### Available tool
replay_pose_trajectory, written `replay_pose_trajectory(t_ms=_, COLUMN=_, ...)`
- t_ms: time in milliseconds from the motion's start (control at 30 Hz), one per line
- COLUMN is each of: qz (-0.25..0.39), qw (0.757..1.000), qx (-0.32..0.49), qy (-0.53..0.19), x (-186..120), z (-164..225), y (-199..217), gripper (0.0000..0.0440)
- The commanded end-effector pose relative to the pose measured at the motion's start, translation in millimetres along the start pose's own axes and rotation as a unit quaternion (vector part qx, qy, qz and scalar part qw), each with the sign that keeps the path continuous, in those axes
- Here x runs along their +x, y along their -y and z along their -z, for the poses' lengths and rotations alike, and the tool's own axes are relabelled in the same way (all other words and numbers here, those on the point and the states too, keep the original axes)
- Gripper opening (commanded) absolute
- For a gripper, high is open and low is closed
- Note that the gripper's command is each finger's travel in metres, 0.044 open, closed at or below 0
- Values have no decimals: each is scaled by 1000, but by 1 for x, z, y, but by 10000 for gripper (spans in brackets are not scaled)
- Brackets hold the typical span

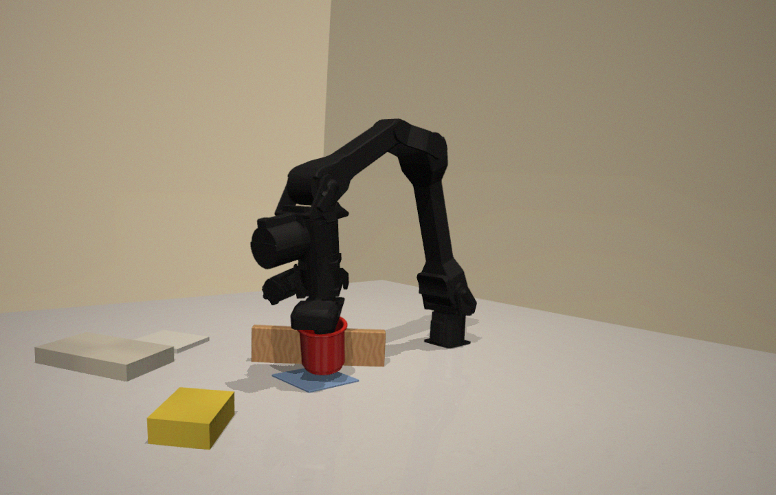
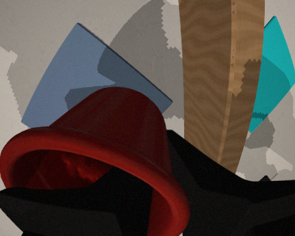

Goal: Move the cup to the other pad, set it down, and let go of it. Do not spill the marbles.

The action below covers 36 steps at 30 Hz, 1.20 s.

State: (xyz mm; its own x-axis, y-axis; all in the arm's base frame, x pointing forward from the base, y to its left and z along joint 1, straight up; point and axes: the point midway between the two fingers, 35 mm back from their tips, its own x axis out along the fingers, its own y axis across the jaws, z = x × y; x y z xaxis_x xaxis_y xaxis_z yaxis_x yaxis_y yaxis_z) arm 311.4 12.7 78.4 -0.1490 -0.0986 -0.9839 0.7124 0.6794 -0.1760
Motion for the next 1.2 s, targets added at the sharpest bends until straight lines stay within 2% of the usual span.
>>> replay_pose_trajectory(t_ms=0, qz=-4, qw=1000, qx=13, qy=2, x=-10, z=1, y=7, gripper=1)
replay_pose_trajectory(t_ms=600, qz=-39, qw=996, qx=75, qy=13, x=-48, z=-9, y=42, gripper=0)
replay_pose_trajectory(t_ms=1167, qz=-69, qw=988, qx=135, qy=36, x=-53, z=-30, y=80, gripper=0)
